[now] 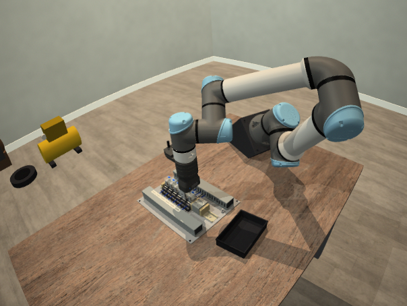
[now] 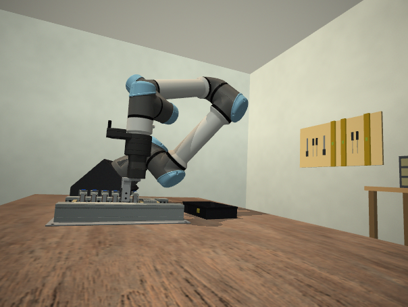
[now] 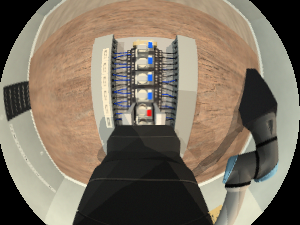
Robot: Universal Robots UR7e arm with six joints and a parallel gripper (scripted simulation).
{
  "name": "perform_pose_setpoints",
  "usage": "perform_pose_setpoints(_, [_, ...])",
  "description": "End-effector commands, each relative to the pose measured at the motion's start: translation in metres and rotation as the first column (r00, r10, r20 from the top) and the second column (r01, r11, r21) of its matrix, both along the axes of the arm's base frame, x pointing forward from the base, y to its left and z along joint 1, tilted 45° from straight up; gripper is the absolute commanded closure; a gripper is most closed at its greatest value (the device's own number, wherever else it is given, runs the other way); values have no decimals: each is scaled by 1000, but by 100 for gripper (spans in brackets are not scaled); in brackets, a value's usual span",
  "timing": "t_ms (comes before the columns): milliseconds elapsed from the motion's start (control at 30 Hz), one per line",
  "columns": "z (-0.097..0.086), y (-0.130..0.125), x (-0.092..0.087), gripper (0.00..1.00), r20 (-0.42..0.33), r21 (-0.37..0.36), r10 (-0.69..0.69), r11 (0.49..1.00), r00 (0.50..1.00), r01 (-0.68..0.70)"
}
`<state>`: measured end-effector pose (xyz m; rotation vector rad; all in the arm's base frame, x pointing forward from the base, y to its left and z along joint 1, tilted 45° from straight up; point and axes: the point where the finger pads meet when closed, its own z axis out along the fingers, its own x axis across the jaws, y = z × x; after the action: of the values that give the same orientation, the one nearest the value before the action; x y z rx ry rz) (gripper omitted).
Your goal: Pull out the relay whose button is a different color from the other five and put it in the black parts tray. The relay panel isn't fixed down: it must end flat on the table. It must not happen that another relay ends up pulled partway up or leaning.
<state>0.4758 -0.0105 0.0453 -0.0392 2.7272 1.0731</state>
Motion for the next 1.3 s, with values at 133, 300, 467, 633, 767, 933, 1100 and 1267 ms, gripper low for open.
perform_pose_setpoints(133, [0,-1,0,100,14,1,-12,1000,1000,12])
perform_pose_setpoints(300, [0,-1,0,100,20,2,-18,1000,1000,18])
perform_pose_setpoints(467, [0,-1,0,100,22,2,-20,1000,1000,20])
perform_pose_setpoints(633, [0,-1,-1,100,28,3,-25,1000,999,25])
perform_pose_setpoints(767, [0,-1,-1,100,37,5,-33,999,999,33])
perform_pose_setpoints(933, [0,-1,-1,100,39,5,-36,999,999,35])
perform_pose_setpoints(1100, [0,-1,-1,100,45,6,-41,999,998,41])
perform_pose_setpoints(1267, [0,-1,-2,100,52,8,-48,999,997,47])
